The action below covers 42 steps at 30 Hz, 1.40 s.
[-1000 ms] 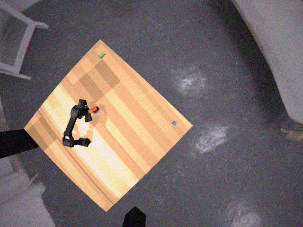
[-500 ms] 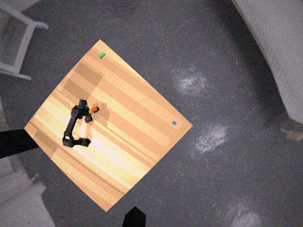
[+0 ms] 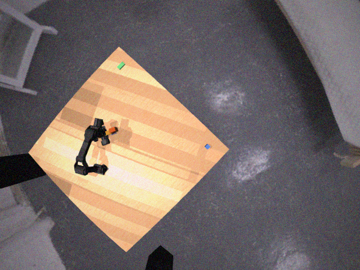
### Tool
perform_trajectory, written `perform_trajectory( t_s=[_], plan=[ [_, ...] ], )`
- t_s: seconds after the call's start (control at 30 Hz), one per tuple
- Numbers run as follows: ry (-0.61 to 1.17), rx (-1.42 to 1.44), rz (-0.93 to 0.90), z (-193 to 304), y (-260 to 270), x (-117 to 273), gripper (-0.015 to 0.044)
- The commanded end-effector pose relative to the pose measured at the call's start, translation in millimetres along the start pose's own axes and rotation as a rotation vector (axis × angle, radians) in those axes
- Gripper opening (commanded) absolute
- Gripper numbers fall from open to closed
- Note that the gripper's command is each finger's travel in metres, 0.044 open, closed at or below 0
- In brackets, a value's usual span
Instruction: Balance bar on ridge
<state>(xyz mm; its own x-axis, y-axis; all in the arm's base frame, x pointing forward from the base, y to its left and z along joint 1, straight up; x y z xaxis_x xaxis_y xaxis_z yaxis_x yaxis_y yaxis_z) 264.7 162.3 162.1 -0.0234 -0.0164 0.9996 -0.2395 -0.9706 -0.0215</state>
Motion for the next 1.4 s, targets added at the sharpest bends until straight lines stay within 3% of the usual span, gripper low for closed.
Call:
perform_trajectory(
  t_s=[0.0,1.37],
  plan=[
    [0.003,0.005,0.0,0.3,0.1,-0.2,0.0],
    [0.003,0.005,0.0,0.5,0.1,-3.7,0.0]
  ],
)
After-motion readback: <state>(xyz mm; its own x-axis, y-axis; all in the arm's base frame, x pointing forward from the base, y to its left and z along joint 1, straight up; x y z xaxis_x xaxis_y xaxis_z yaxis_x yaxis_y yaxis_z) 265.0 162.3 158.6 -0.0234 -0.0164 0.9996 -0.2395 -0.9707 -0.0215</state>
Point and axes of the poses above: the point midway between the two fingers, 35 mm back from their tips, its own x axis back along the fingers, its own y axis across the jaws, z = x × y, the point moved 5 cm from there along x, back along the fingers, and after that the axes turned 13 degrees about x, right-handed, at the moved point
